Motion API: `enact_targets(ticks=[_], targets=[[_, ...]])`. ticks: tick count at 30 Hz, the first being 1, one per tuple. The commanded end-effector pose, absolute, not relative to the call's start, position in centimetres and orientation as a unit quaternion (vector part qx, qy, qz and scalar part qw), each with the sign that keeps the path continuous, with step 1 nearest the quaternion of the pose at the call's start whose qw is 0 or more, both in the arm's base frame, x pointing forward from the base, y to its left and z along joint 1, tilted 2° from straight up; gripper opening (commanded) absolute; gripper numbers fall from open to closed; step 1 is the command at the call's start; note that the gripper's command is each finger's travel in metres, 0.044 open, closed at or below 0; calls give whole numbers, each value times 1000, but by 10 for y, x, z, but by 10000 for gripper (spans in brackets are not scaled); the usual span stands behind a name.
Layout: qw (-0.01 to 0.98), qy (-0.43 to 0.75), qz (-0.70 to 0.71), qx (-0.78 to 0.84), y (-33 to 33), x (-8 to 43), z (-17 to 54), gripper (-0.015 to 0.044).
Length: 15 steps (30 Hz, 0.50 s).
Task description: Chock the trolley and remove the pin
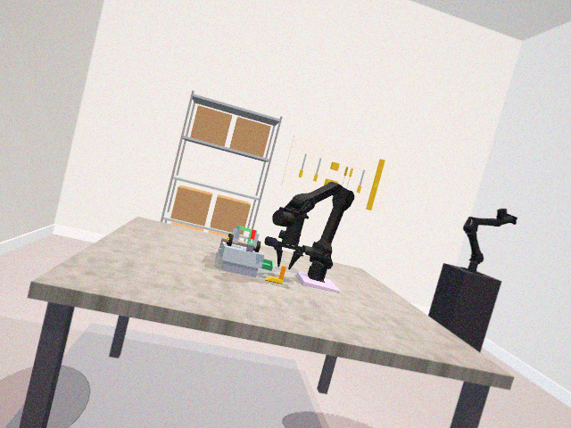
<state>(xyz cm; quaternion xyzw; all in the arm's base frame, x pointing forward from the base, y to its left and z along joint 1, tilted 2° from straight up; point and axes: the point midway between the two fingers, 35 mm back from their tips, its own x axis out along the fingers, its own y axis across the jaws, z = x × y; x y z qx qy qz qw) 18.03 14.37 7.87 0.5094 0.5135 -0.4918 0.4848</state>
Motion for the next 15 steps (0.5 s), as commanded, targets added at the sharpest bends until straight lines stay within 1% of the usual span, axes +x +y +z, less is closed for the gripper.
enact_targets(ticks=[1,15], targets=[[484,512,-497,507,143,179,71,190],[484,512,-497,507,143,179,59,190]])
